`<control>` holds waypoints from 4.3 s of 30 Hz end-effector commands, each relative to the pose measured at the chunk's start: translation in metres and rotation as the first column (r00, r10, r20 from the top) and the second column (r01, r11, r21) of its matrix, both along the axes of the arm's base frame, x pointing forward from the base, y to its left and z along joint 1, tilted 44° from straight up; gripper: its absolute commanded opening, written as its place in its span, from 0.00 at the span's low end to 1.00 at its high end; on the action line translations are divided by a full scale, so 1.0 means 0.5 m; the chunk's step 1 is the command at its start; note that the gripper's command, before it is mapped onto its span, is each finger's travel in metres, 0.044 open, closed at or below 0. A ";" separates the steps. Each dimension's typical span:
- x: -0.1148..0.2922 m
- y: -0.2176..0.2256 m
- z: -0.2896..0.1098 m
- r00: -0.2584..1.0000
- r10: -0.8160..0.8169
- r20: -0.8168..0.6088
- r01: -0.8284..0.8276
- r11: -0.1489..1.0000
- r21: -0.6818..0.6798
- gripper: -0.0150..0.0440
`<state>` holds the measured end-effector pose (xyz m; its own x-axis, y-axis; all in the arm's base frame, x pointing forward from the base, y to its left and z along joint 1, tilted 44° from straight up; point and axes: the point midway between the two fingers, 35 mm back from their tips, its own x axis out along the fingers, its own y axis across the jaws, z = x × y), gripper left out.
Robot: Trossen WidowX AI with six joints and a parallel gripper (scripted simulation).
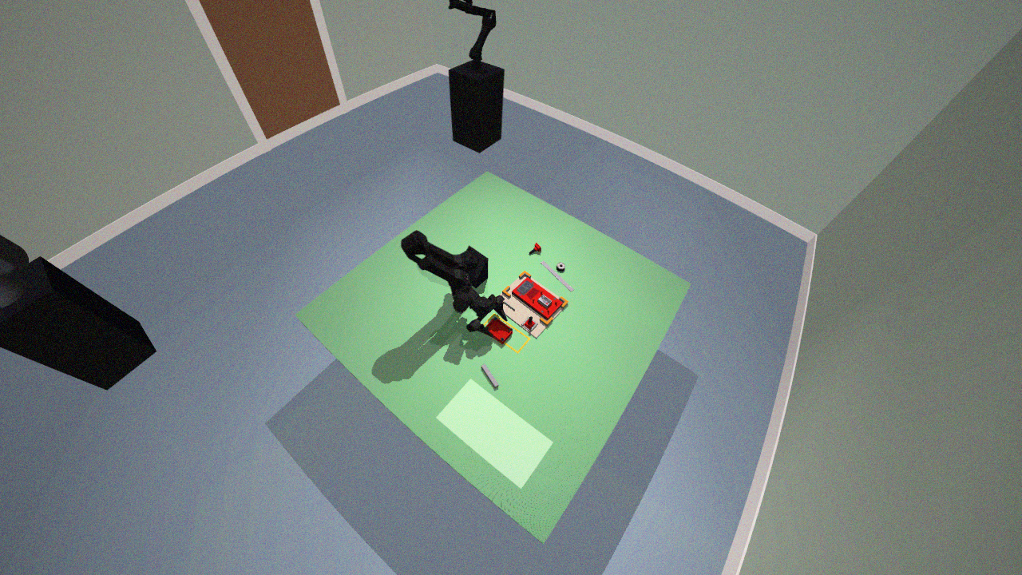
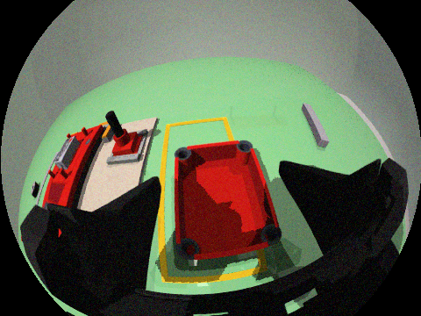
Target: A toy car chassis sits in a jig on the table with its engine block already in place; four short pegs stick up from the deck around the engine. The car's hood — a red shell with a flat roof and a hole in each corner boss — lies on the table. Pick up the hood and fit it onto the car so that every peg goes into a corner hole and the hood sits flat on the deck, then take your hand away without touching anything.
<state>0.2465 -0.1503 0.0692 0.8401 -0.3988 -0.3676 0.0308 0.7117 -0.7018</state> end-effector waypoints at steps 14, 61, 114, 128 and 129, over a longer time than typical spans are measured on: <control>-0.002 -0.009 -0.013 1.000 0.003 -0.003 -0.003 1.000 -0.001 1.00; 0.004 -0.012 -0.013 1.000 0.001 -0.003 -0.001 1.000 0.002 0.36; 0.006 0.075 0.072 0.957 -0.241 0.165 0.140 0.874 0.466 0.25; 0.006 0.075 0.072 0.859 -0.475 0.193 0.150 0.591 0.792 0.25; 0.006 0.075 0.072 0.850 -0.491 0.190 0.146 0.567 0.811 0.25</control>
